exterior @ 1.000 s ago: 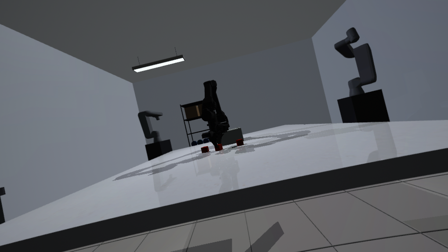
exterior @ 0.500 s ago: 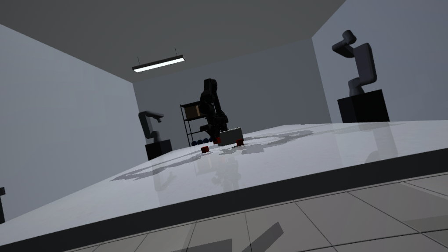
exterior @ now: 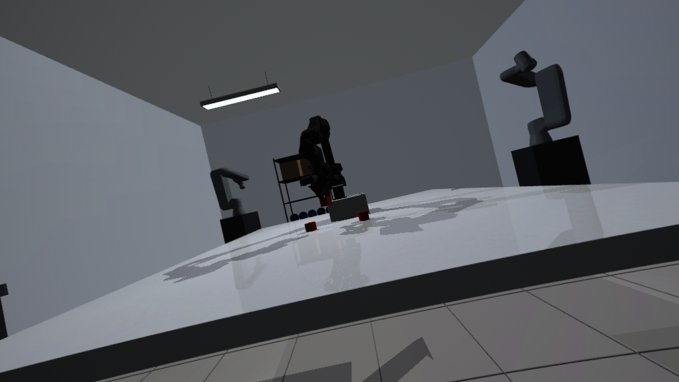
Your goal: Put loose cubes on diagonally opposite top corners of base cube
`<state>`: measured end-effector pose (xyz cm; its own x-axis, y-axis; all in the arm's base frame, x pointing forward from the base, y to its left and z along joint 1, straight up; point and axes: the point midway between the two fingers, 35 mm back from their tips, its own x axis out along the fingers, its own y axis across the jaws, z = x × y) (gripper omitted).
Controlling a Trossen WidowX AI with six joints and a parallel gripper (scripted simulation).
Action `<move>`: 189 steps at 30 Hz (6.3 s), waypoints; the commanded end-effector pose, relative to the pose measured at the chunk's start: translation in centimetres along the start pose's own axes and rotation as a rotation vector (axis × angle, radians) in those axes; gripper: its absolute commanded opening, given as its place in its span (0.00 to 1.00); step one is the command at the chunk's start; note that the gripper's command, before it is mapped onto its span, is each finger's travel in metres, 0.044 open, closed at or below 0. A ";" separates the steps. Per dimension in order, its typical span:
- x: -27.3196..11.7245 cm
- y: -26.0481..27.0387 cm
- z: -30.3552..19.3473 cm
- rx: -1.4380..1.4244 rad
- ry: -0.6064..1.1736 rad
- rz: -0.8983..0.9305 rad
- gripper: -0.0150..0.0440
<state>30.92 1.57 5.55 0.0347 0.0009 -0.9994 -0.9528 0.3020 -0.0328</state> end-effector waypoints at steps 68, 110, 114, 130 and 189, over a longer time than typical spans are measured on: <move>3.0 7.3 12.7 0.126 -0.017 0.007 0.43; 5.2 7.3 12.7 0.126 -0.017 0.007 0.60; 5.0 7.3 12.7 0.125 -0.017 0.007 0.60; 2.1 7.3 12.6 0.124 -0.018 0.006 0.60; 5.9 0.2 -10.6 -0.039 0.005 -0.001 0.70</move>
<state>27.93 -8.56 0.00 0.0390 -0.0082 -0.9992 -0.9626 0.2680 -0.0397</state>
